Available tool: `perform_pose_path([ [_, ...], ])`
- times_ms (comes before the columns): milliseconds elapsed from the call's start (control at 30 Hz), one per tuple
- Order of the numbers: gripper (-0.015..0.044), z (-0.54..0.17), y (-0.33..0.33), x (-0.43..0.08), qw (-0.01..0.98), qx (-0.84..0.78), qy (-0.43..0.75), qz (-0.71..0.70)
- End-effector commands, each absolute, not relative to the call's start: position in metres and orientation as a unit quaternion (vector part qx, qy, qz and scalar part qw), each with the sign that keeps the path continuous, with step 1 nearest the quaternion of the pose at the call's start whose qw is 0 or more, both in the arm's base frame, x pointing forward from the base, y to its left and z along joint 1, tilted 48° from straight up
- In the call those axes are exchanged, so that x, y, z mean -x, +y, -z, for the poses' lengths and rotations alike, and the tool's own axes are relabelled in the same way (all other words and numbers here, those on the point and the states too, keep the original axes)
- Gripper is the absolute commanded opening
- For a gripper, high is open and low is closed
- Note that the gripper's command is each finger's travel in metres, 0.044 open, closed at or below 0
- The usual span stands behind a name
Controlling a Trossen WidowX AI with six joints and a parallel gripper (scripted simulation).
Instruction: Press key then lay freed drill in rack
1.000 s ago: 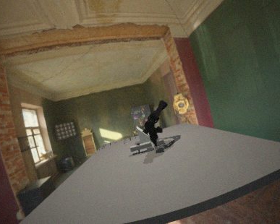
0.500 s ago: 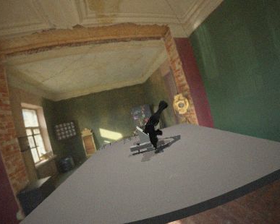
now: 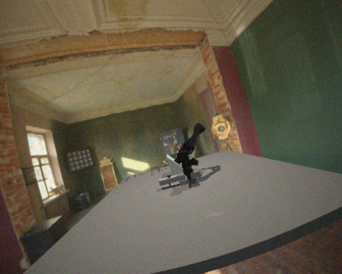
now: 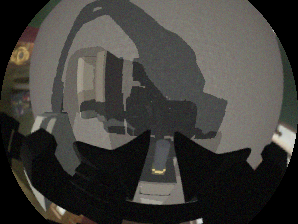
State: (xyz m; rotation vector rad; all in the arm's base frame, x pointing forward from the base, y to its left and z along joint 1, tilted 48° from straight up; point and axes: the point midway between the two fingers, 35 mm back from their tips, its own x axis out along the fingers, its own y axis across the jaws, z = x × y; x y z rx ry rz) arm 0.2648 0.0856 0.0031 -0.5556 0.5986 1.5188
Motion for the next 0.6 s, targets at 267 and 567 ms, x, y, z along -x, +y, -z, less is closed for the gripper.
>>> perform_pose_path([
  [267,0.0000,-0.0034,0.0855,-0.2651,0.651,0.245,0.263,-0.669],
  [567,0.0000,-0.0096,0.0912,-0.2644,0.651,0.240,0.265,-0.670],
])
